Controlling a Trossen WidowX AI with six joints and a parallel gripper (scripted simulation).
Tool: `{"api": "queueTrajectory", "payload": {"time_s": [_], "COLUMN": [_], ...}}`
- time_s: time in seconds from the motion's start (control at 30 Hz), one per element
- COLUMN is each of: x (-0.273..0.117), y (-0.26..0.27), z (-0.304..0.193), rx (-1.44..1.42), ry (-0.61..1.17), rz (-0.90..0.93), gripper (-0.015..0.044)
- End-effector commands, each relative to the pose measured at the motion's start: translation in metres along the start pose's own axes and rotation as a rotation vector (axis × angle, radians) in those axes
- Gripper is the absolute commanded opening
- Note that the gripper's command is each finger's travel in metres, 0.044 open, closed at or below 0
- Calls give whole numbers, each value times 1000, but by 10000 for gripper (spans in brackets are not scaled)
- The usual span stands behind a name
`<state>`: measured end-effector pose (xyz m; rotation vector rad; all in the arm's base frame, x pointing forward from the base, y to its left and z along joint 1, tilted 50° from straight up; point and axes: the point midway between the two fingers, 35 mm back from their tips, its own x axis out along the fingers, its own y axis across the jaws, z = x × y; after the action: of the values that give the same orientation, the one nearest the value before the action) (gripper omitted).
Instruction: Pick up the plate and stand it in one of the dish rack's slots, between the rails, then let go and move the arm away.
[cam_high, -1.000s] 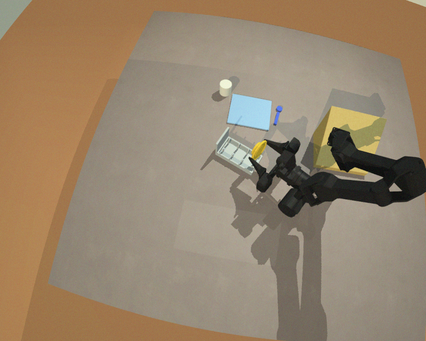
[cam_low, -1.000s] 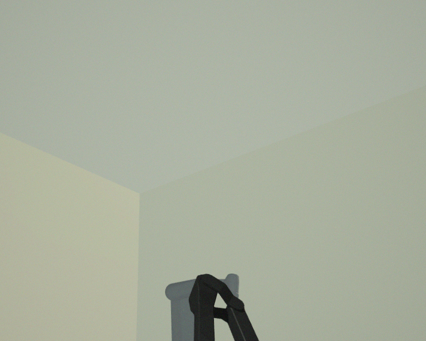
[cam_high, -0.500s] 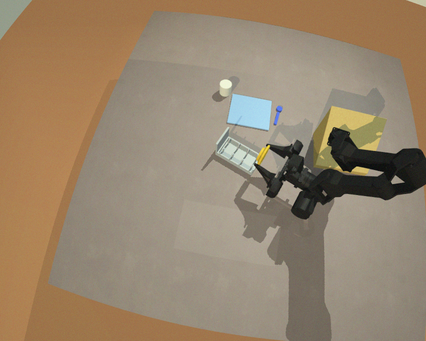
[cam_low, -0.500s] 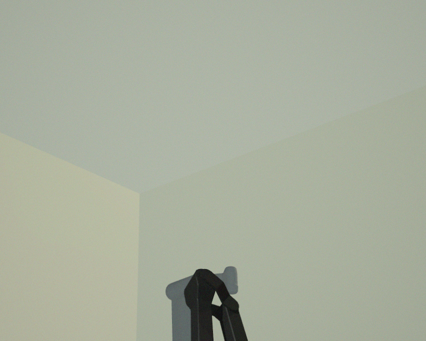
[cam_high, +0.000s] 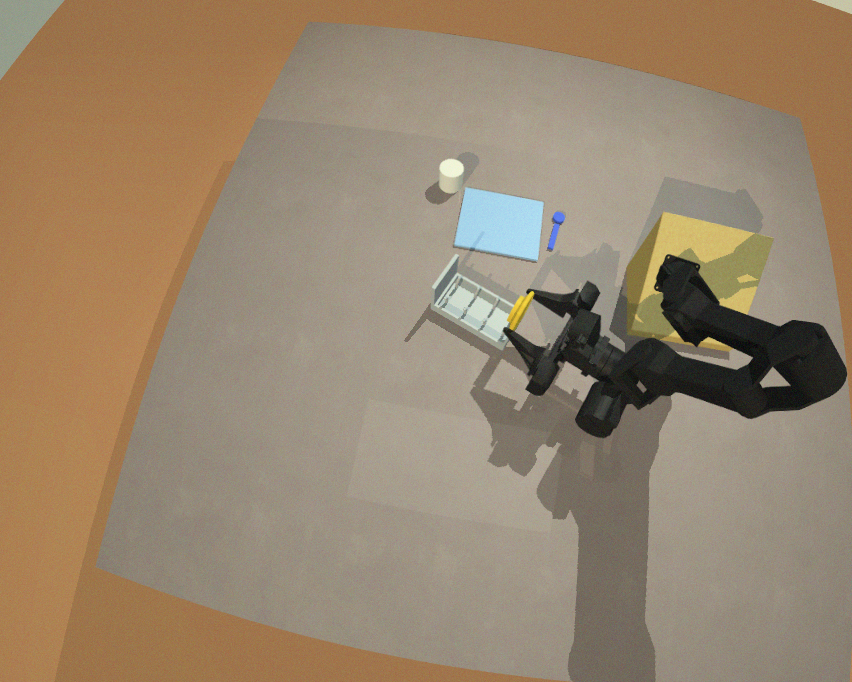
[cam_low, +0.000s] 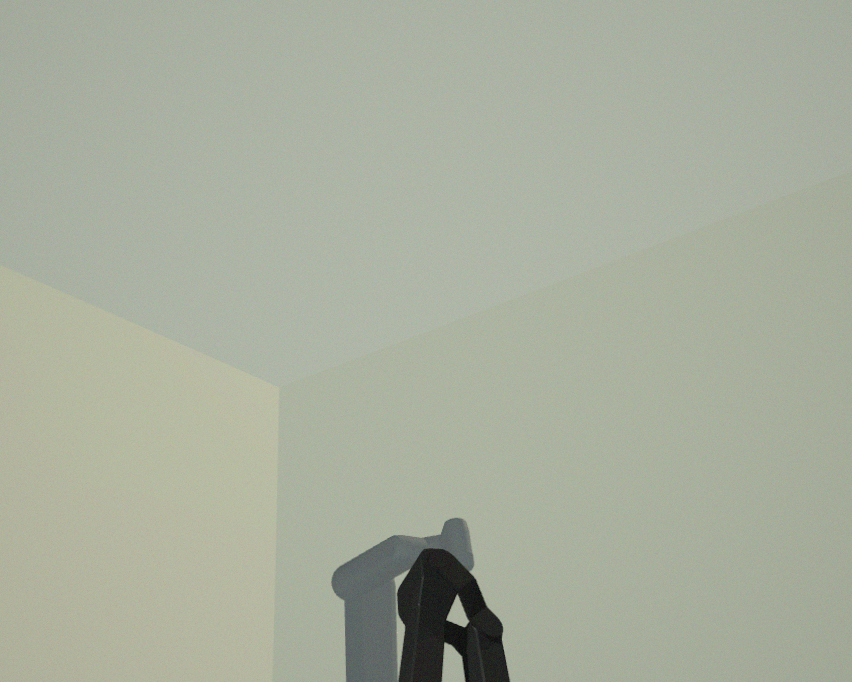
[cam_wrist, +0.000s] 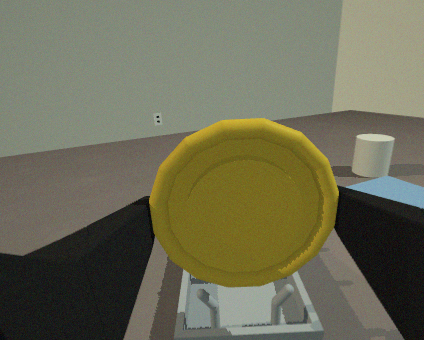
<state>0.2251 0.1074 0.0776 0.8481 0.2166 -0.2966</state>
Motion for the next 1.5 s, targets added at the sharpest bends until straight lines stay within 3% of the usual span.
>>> {"api": "queueTrajectory", "payload": {"time_s": [0.0, 0.7, 1.37, 1.47], "x": [3, 29, 29, 29], "y": [0, -2, -3, -3], "z": [-4, -16, -33, -33], "rx": [-4, 1, -6, -1], "ry": [1, 0, 9, 8], "rz": [-1, 0, -1, 0], "gripper": [0, 0, 0, 79]}}
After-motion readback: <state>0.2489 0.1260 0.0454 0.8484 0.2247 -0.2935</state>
